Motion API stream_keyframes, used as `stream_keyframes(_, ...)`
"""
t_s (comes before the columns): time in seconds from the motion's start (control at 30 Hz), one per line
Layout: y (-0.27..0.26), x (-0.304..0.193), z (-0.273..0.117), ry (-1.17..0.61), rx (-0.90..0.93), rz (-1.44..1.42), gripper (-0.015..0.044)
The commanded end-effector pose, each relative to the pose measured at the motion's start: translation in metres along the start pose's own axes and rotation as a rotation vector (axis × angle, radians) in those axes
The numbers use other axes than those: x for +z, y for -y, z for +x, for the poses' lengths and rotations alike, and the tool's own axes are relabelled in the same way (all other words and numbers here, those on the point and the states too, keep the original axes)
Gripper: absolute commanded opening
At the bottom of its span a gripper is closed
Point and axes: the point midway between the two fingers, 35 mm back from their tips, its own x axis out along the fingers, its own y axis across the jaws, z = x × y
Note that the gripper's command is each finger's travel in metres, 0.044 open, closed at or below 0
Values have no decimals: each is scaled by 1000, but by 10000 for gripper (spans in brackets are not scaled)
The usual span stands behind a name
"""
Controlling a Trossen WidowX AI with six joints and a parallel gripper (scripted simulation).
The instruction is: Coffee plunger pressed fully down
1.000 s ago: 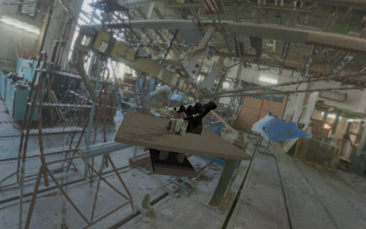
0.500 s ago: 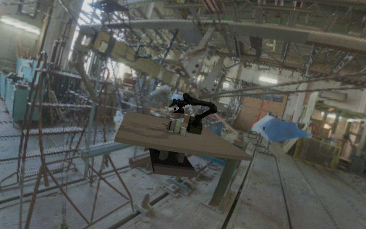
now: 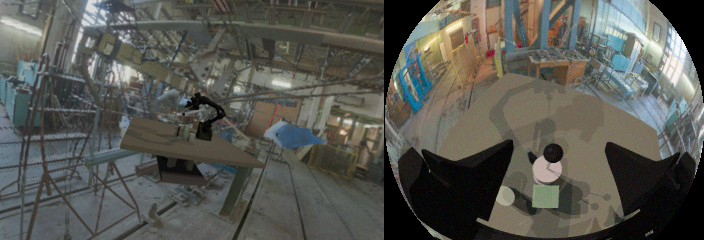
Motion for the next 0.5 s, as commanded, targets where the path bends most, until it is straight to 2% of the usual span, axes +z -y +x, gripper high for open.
stream_keyframes(0.0,2,3,-18,79,32,53,440)
stream_keyframes(0.33,-1,-42,14,77,32,51,440)
stream_keyframes(0.47,-2,-45,16,81,33,52,440)
